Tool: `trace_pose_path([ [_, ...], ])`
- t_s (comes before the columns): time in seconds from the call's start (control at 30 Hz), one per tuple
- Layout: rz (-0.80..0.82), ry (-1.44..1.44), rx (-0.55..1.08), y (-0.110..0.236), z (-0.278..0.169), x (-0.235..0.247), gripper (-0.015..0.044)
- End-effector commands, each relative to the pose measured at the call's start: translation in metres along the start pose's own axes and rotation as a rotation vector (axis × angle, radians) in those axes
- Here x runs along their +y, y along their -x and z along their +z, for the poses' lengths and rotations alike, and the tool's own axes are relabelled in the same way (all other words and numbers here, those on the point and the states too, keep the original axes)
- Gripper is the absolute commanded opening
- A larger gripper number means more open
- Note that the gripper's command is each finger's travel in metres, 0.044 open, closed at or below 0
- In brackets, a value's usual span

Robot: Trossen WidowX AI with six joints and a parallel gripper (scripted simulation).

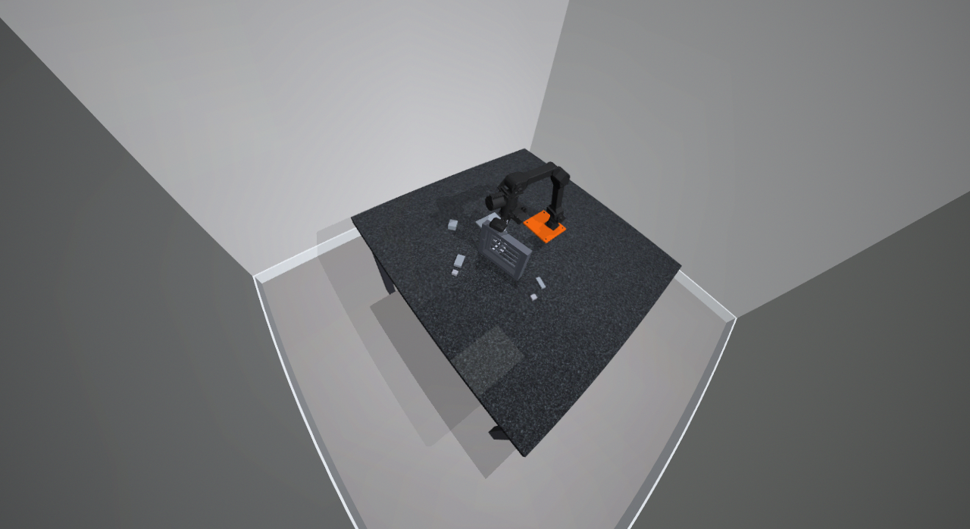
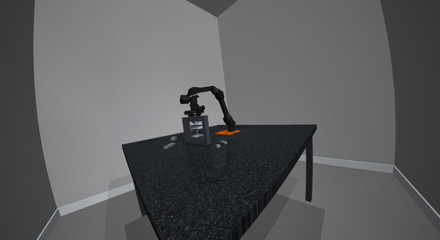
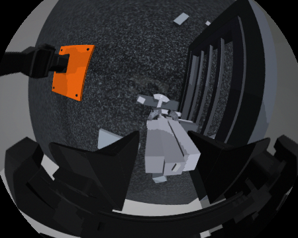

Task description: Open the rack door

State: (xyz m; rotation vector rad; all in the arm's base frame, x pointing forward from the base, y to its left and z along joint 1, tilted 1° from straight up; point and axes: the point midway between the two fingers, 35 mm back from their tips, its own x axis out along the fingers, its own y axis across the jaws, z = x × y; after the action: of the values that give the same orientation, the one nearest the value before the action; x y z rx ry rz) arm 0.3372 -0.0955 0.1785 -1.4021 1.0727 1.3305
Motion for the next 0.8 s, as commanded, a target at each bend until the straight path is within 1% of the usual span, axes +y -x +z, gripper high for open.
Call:
trace_pose_path([
  [0.0,-0.002,0.006,-0.005,-0.0009,0.0008,-0.0009,0.0240],
  [0.77,-0.002,0.006,-0.005,-0.0009,0.0008,-0.0009,0.0086],
])
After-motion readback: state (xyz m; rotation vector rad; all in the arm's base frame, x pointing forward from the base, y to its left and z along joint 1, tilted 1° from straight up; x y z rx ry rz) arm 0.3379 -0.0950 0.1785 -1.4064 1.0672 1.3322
